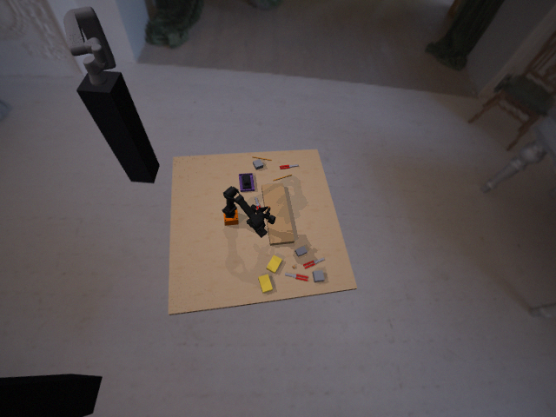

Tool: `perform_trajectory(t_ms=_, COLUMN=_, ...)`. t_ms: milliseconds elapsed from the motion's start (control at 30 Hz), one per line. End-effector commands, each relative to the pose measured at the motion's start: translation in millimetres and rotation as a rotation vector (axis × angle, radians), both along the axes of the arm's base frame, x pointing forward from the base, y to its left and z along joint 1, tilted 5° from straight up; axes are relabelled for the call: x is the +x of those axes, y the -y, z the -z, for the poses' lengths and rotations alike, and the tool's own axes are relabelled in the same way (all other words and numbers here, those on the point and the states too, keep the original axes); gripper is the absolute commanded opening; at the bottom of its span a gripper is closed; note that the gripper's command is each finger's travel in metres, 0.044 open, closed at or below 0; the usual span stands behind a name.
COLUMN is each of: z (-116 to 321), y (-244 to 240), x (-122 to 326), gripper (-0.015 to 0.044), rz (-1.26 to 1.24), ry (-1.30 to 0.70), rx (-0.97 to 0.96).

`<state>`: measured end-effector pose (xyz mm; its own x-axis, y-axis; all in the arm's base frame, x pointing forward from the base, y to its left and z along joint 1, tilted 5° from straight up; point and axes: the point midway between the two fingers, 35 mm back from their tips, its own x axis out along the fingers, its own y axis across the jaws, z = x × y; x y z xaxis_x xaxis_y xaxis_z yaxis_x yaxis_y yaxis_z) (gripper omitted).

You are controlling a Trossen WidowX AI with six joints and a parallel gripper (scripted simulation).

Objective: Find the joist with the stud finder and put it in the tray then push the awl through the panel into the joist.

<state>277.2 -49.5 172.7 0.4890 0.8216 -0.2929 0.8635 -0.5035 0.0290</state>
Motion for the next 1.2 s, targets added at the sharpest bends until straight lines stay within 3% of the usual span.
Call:
perform_trajectory(t_ms=0, z=-8.0, y=7.8, x=6.6, gripper=0.0000, rz=0.071, ry=-0.038, rx=0.096)
perform_trajectory(t_ms=367, z=21.2, y=0.3, x=25.5, gripper=0.0000, rz=0.041, ry=-0.036, rx=0.021)
perform_trajectory(t_ms=1167, z=54.2, y=-25.0, x=91.1, gripper=0.0000, rz=0.070, ry=-0.042, rx=0.053)
